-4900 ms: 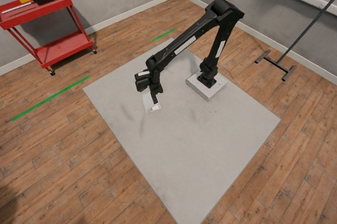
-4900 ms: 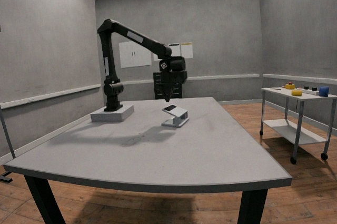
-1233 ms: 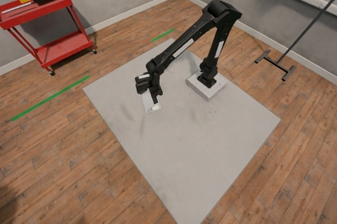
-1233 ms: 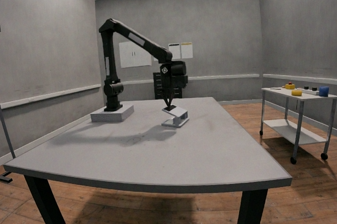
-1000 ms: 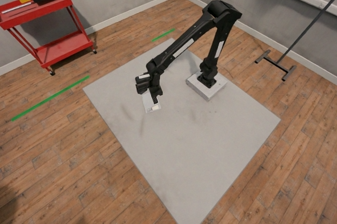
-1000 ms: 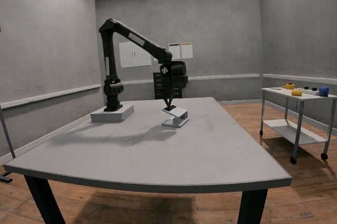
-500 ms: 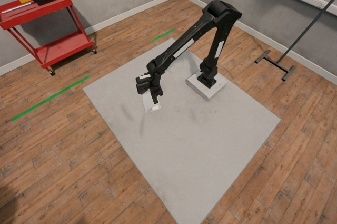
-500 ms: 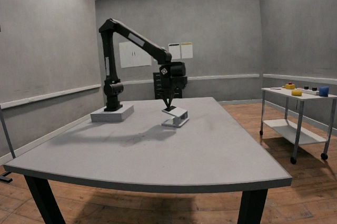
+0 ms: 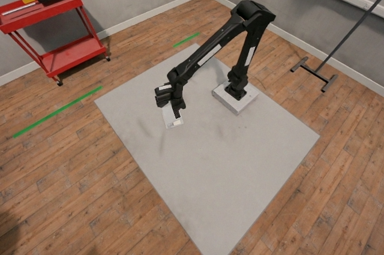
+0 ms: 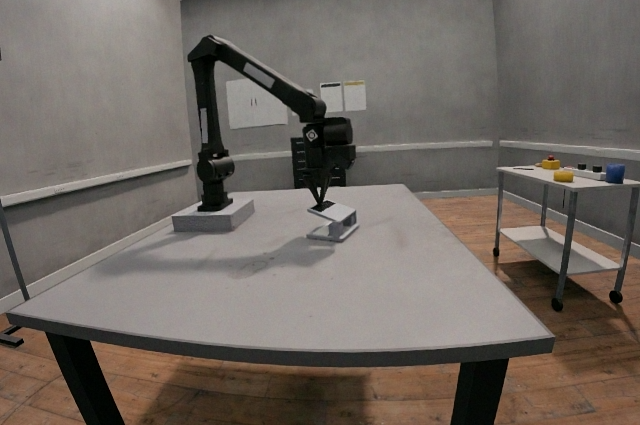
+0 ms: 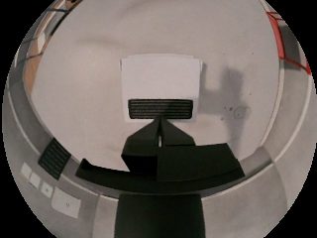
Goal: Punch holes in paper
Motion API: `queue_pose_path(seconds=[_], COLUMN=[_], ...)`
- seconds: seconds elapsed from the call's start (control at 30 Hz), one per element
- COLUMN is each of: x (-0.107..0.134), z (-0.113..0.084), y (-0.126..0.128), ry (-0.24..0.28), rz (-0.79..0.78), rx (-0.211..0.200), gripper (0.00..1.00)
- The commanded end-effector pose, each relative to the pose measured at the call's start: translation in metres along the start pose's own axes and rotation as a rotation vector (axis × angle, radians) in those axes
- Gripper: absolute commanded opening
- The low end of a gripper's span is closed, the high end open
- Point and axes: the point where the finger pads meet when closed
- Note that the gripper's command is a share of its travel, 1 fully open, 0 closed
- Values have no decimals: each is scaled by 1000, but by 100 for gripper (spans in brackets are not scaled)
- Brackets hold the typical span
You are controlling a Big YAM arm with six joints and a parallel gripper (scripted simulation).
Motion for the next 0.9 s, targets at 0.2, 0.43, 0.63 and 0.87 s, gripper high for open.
queue_pose_path(seconds=[0.2,0.43,0.63,0.87], x=[4,4,7,9], z=[12,13,18,22], y=[1,1,0,-1], ry=[17,17,17,17], rz=[6,6,6,6], rx=[3,3,3,3], gripper=[0,0,0,0])
Point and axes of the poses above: the point where the finger pads meet when closed, its own z axis out along the fingers, its own y axis across the jaws, x = y × z, and after that the axes turned 8 degrees about z, right-handed
